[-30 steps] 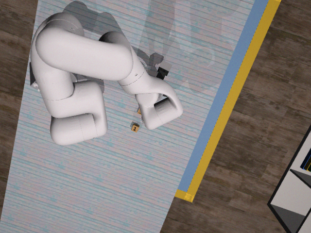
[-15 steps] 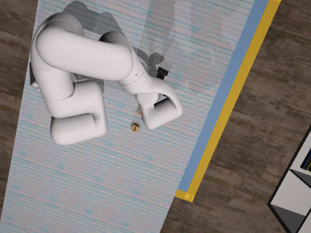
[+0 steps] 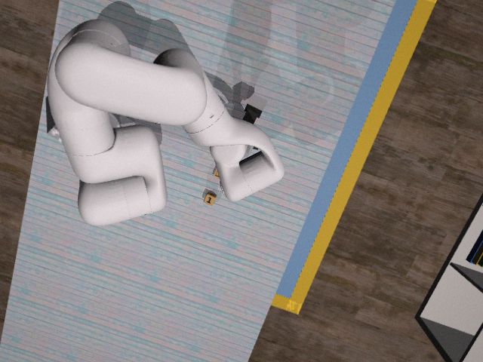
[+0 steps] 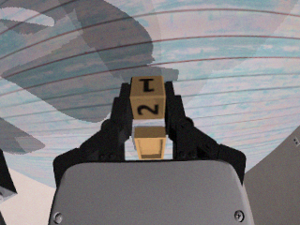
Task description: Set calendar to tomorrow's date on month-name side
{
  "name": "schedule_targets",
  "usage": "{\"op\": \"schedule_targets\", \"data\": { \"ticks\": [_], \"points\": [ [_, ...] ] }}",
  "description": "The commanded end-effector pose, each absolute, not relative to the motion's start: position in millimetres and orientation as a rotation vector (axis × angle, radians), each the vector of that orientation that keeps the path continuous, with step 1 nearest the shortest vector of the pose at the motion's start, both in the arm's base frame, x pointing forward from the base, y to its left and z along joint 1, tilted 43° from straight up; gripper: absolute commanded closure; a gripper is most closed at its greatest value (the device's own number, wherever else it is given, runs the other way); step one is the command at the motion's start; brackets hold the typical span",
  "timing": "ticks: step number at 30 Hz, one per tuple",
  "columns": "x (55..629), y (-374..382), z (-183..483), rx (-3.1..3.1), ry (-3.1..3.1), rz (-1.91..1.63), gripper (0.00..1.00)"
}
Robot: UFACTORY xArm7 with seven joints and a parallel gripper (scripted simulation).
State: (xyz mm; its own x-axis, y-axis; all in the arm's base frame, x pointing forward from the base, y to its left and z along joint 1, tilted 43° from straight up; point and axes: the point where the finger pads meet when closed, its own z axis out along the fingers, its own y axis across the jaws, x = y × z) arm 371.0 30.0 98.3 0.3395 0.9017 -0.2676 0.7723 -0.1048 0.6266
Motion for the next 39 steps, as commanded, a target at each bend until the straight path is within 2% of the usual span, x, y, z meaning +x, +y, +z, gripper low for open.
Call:
{"op": "schedule_targets", "data": {
  "ticks": [1,27,39],
  "points": [
    [371.3,30.8,99.0,1.906,1.467,0.239,0.73],
    [370.5,31.4,100.0,1.906,1.467,0.239,0.73],
    [341.7,53.7,139.2,1.906,1.467,0.239,0.73]
  ]
}}
